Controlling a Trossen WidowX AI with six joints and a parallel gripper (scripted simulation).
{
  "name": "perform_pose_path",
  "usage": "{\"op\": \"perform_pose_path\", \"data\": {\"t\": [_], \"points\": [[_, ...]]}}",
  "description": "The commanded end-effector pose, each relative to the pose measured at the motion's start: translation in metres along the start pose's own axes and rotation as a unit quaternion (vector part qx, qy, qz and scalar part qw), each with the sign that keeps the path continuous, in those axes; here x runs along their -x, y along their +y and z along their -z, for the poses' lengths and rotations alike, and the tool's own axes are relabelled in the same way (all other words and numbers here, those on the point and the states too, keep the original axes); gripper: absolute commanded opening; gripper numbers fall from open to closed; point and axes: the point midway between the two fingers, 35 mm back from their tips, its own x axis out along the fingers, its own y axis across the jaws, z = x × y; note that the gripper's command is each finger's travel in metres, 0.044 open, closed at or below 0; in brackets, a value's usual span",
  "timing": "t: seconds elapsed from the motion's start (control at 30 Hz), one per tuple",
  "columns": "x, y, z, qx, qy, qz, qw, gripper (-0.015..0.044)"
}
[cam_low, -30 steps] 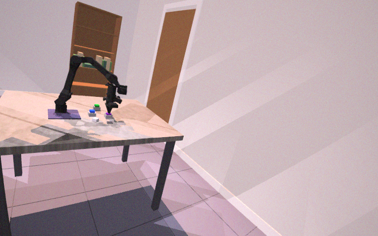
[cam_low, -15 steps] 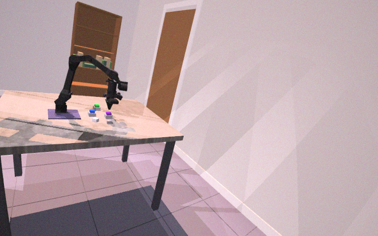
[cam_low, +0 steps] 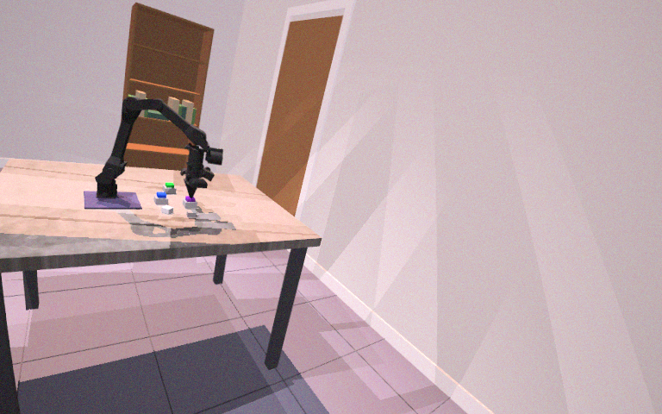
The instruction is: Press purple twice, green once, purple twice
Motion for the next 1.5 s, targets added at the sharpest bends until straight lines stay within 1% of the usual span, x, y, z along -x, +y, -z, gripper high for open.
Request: {"op": "perform_pose_path", "data": {"t": [0.0,0.7,0.83,0.93,1.03,1.1,1.23,1.4,1.43,1.47], "points": [[-0.007,0.000,0.002,0.001,0.003,0.000,1.000,0.0020],[-0.008,0.000,0.002,0.001,0.003,0.000,1.000,0.0020],[0.022,0.000,0.001,0.001,0.003,0.000,1.000,0.0020],[0.025,0.000,0.002,0.001,0.003,0.000,1.000,0.0020],[0.027,0.010,-0.002,0.004,0.001,0.002,1.000,0.0099],[0.031,0.029,-0.007,0.009,-0.004,0.004,1.000,0.0151],[0.042,0.084,-0.016,0.017,-0.013,0.005,1.000,0.0256],[0.056,0.152,-0.011,0.012,-0.010,-0.002,1.000,0.0387],[0.059,0.165,-0.009,0.011,-0.009,-0.004,1.000,0.0400],[0.062,0.178,-0.005,0.010,-0.008,-0.005,1.000,0.0400]]}}
